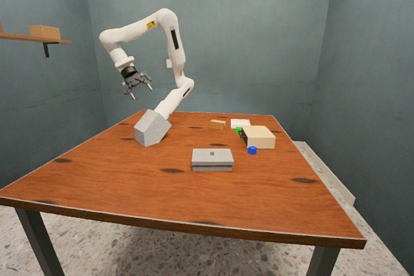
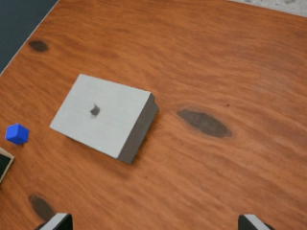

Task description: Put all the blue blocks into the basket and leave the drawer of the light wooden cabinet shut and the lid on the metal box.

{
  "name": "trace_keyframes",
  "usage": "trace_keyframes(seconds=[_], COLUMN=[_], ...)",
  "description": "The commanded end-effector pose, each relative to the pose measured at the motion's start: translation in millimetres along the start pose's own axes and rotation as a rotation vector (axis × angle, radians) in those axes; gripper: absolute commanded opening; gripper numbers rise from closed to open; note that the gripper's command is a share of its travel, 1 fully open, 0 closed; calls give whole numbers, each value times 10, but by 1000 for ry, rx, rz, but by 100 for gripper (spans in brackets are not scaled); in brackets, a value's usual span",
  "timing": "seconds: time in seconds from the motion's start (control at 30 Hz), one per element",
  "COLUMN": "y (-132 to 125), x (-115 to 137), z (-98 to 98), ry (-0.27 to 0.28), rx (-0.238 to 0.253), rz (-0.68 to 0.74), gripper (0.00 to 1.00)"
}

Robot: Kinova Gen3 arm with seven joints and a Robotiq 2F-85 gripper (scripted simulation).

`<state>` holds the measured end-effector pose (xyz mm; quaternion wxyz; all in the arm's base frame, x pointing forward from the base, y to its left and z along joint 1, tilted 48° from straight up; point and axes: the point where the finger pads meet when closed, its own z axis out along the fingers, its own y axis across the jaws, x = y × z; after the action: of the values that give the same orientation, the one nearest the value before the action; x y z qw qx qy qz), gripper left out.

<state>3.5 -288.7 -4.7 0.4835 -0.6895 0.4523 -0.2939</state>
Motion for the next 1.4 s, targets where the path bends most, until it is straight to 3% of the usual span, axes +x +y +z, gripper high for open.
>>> trace_keyframes(seconds=[0.0, 0.53, 0.57, 0.8, 1.03, 1.1, 1.23, 1.37], y=[-2, -2, -2, -45, -313, -313, -631, -1028], x=[4, 4, 4, 119, 571, 571, 945, 1242], z=[-5, -5, -5, 66, 416, 416, 814, 1297], ry=[1, 1, 1, -40, -170, -170, -286, -372], rx=[-1, -1, -1, -19, -50, -50, -54, -29], rz=[-1, -1, -2, -92, -410, -410, -705, -959], gripper=[100, 100, 10, 10, 10, 10, 10, 10])
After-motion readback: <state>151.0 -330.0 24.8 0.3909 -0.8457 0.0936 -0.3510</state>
